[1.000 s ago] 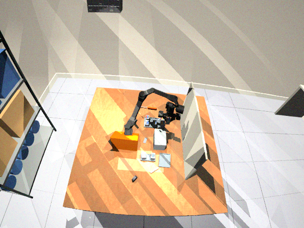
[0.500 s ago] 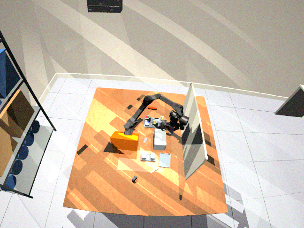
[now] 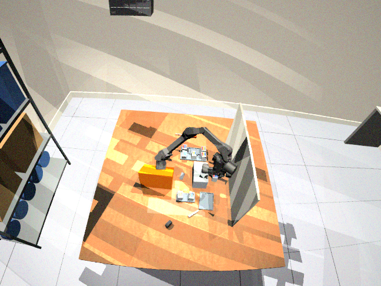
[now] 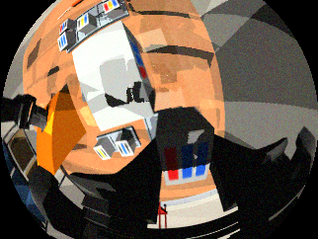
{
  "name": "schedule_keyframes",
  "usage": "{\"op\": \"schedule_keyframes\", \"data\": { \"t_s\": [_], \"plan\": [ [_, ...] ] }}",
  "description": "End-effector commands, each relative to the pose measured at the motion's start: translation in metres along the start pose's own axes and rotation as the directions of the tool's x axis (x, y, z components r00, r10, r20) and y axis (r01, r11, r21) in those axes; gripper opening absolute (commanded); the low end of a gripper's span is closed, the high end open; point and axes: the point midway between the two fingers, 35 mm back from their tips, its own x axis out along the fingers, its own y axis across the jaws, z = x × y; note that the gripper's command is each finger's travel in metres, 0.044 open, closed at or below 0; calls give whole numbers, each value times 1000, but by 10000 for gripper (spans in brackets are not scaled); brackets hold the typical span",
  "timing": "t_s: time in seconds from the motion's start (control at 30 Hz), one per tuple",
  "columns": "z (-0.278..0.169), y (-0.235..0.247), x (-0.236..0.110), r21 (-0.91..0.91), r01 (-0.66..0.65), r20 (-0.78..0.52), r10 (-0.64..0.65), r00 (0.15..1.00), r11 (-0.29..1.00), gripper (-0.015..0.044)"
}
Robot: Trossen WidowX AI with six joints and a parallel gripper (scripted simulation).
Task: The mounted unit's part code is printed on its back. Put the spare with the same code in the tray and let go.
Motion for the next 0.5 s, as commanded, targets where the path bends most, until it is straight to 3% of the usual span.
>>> {"op": "schedule_keyframes", "data": {
  "t_s": [0.0, 0.47],
  "plan": [
    [-24, 0, 3, -12, -3, 2, 3, 1000, 1000, 0],
    [-100, 12, 20, -70, -20, 44, 23, 999, 997, 0]
  ]
}}
